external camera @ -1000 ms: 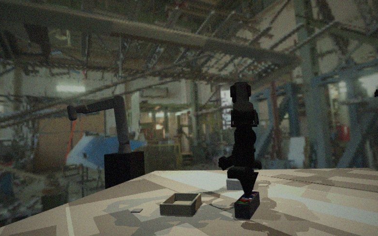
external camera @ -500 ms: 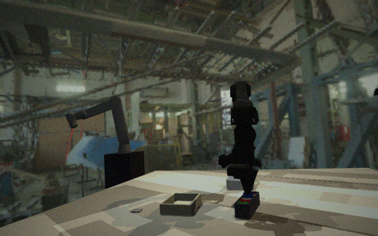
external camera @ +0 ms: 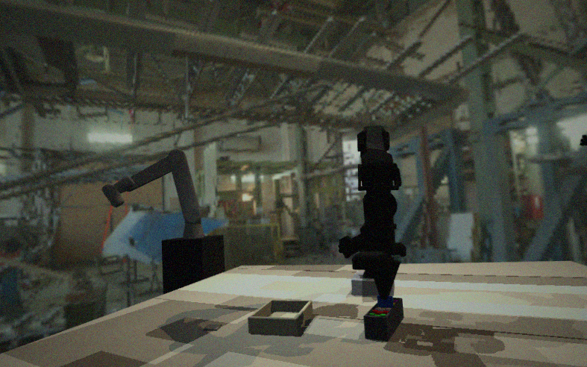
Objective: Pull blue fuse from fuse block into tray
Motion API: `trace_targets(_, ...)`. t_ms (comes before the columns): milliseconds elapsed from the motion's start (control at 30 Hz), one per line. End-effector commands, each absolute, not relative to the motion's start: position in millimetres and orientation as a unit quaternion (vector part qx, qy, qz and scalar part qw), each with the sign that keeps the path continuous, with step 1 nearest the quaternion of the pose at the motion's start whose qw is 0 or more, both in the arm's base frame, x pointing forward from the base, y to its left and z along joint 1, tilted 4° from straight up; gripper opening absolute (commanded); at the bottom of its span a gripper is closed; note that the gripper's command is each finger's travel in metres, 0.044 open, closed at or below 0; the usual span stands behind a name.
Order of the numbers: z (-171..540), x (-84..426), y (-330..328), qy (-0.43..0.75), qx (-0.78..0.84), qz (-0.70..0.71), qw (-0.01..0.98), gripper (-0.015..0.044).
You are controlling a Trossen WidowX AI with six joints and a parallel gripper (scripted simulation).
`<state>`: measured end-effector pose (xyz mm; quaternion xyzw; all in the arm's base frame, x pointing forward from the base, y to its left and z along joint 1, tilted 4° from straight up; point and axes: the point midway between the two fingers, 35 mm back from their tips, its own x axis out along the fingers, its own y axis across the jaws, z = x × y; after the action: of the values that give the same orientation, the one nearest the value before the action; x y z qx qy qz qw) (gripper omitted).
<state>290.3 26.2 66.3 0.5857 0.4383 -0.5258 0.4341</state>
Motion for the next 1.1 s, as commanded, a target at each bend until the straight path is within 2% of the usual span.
trace_targets(0,70.4,291.2,26.5,0.438,0.588,-0.523,0.435,0.0000)
trace_targets(1067,85.9,289.7,25.7,0.438,0.588,-0.523,0.434,0.0000)
